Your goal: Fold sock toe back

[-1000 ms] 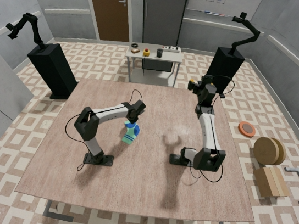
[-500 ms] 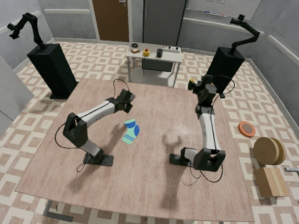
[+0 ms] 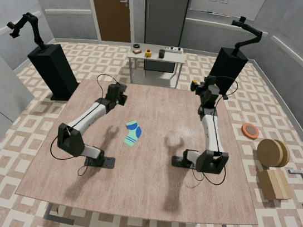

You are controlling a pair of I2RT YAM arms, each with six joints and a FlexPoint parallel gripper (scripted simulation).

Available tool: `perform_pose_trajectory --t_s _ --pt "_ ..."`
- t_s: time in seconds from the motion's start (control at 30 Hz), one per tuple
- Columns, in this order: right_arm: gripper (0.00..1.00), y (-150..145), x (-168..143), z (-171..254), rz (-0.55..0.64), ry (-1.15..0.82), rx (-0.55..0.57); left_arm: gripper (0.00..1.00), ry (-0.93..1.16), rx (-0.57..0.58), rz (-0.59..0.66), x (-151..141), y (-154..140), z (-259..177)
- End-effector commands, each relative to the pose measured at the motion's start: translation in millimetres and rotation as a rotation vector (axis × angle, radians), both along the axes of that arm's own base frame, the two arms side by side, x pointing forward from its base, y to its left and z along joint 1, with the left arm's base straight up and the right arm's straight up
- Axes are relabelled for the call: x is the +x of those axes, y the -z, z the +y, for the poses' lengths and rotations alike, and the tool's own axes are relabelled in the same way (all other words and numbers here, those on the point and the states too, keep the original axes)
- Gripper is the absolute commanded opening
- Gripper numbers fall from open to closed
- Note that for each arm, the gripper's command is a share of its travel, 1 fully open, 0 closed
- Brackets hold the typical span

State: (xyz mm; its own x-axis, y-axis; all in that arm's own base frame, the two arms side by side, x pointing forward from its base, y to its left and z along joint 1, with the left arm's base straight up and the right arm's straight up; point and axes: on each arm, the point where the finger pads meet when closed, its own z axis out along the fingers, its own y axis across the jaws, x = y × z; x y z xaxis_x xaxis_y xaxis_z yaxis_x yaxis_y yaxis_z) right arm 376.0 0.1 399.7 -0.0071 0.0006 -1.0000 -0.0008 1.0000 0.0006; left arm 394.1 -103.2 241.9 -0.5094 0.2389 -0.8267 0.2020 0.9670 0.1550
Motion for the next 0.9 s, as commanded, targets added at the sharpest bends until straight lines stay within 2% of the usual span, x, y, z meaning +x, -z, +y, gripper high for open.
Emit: perform_pose_trajectory --t_s 0.0,0.1,0.2,0.23,0.37,0.67,0.77,0.87 --pt "1.0 -24.5 -2.8 -1.8 -0.08 0.011 -0.01 0.39 -0.007 -0.104 -0.147 9.9 -37.7 6.6" --pt "1.0 -27.0 -4.6 -2.0 -0.087 0.013 -0.01 0.39 -0.026 -0.135 -0.209 10.8 -56.4 18.7" --pt "1.0 -18.6 -2.8 -1.1 -0.062 0.006 -0.006 0.39 -0.032 -0.142 -0.219 12.9 -58.4 22.3" --pt "1.0 -29.6 -6.6 -1.8 -0.094 0.011 -0.011 0.39 -0.039 -0.147 -0.24 10.6 -64.5 26.6" --pt "1.0 -30.0 -5.2 -2.1 -0.094 0.013 -0.011 0.39 -0.066 -0.182 -0.341 8.0 -96.8 45.2" --pt "1.0 -37.2 -6.0 -1.9 -0.108 0.012 -0.011 0.39 -0.106 -0.231 -0.525 -6.6 -147.6 80.8" --pt "1.0 -37.2 -6.0 -1.9 -0.108 0.012 -0.011 0.39 -0.111 -0.233 -0.538 -6.3 -150.5 84.5" --pt "1.0 -38.7 -7.0 -2.0 -0.112 0.012 -0.011 0.39 -0.121 -0.237 -0.599 -16.0 -167.5 94.6"
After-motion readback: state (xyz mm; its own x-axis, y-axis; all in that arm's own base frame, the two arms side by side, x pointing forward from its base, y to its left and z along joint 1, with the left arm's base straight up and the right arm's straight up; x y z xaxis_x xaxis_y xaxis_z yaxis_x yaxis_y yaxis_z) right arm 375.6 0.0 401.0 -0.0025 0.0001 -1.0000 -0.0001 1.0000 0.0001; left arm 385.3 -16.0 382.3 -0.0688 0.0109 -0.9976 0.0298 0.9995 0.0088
